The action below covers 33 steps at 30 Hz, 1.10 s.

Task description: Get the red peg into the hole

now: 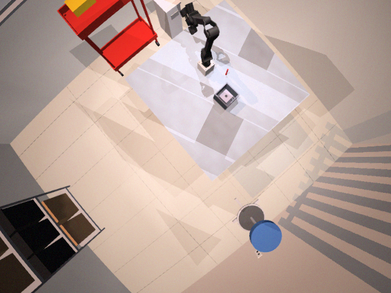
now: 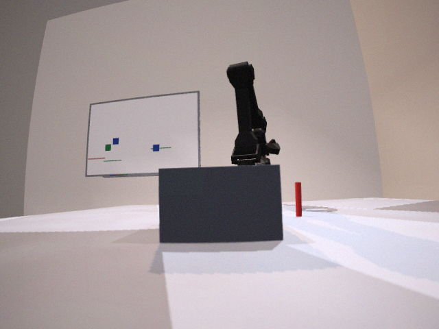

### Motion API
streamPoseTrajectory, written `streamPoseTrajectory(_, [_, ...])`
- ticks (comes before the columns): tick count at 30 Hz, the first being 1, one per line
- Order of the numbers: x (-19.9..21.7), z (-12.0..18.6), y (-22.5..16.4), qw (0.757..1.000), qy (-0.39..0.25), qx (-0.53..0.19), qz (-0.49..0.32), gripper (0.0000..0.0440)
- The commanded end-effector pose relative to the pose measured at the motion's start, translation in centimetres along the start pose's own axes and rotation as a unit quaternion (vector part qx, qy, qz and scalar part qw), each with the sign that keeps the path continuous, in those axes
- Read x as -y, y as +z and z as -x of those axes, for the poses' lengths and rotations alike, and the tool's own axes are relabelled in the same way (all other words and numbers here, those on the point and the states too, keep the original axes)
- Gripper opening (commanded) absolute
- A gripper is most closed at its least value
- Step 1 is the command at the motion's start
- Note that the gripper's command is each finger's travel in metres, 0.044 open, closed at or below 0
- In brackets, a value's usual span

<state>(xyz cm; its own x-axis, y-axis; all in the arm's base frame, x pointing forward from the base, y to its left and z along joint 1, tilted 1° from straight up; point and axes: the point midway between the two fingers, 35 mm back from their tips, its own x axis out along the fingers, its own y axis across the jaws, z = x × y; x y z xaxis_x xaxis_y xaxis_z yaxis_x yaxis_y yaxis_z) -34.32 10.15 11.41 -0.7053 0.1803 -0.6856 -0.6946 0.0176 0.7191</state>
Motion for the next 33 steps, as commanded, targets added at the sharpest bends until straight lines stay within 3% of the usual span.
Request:
streamPoseTrajectory(1, [-0.4,0.1,0.6,1.000,0.006,0.006,-0.006,0.0411])
streamPoseTrajectory(8, [-0.7,1.3,7.9,0.995,0.013,0.079,-0.064,0.0426])
streamPoseTrajectory(16, [2.5,4.3,17.0,0.977,-0.014,0.166,-0.133,0.0421])
streamPoseTrajectory(25, [8.5,9.9,24.5,0.945,-0.063,0.245,-0.208,0.0414])
streamPoseTrajectory(33, [14.4,16.2,28.5,0.907,-0.109,0.302,-0.271,0.0403])
